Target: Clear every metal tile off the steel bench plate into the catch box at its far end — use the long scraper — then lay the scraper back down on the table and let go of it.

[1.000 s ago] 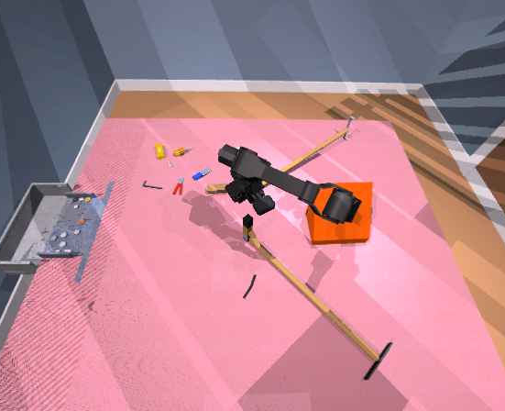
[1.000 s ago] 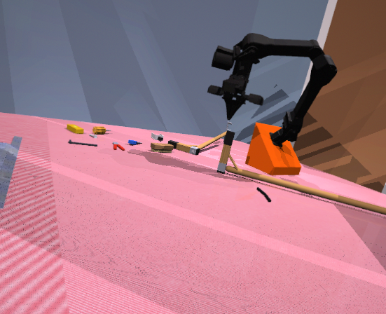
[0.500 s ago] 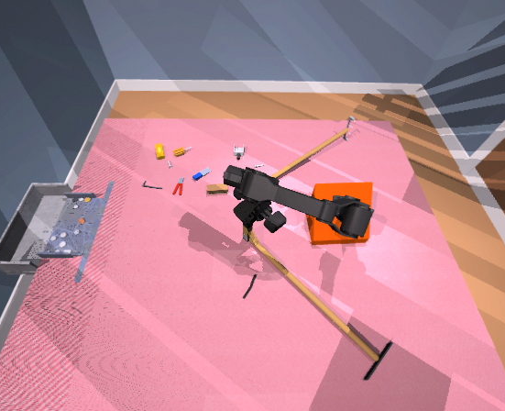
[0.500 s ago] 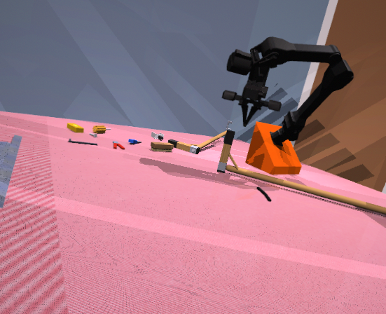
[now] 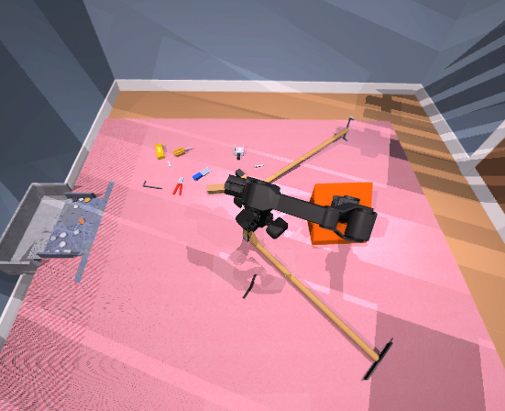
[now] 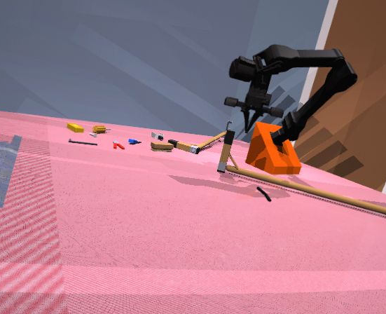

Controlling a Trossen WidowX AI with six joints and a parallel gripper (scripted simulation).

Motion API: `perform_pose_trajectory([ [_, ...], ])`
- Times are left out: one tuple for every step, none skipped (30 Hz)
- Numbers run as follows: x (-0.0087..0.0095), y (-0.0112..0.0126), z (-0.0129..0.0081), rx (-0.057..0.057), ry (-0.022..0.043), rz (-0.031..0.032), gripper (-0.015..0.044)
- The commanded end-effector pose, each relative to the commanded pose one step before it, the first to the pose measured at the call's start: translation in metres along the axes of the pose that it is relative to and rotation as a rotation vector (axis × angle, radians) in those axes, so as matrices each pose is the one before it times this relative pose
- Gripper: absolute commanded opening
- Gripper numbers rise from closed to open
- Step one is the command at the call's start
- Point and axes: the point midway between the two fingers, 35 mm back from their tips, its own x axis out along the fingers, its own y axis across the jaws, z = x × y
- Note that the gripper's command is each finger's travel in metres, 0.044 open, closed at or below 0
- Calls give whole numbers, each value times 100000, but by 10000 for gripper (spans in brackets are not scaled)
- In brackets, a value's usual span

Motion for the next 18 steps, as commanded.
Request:
perform_pose_trajectory([
  [1179,94,-30,654,-87,704,0],
  [262,-16,9,-1,5,-17,0],
  [262,-14,8,-1,3,-14,0],
  [261,-11,6,-1,1,-11,0],
  [261,-9,5,-1,-1,-8,0],
  [261,-7,4,-2,-3,-5,0],
  [260,-4,3,-2,-5,-2,0],
  [260,-2,2,-2,-7,1,0],
  [259,1,1,-2,-9,4,0],
  [259,3,0,-3,-11,7,0],
  [258,6,-1,-3,-12,10,0],
  [258,8,-3,-3,-14,13,0],
  [257,10,-4,-3,-16,16,0],
  [257,13,-5,-3,-17,19,0],
  [256,15,-6,-3,-19,22,0],
  [256,18,-8,-4,-20,25,0],
  [255,20,-9,-4,-22,29,0],
  [254,22,-10,-4,-23,32,0],
])
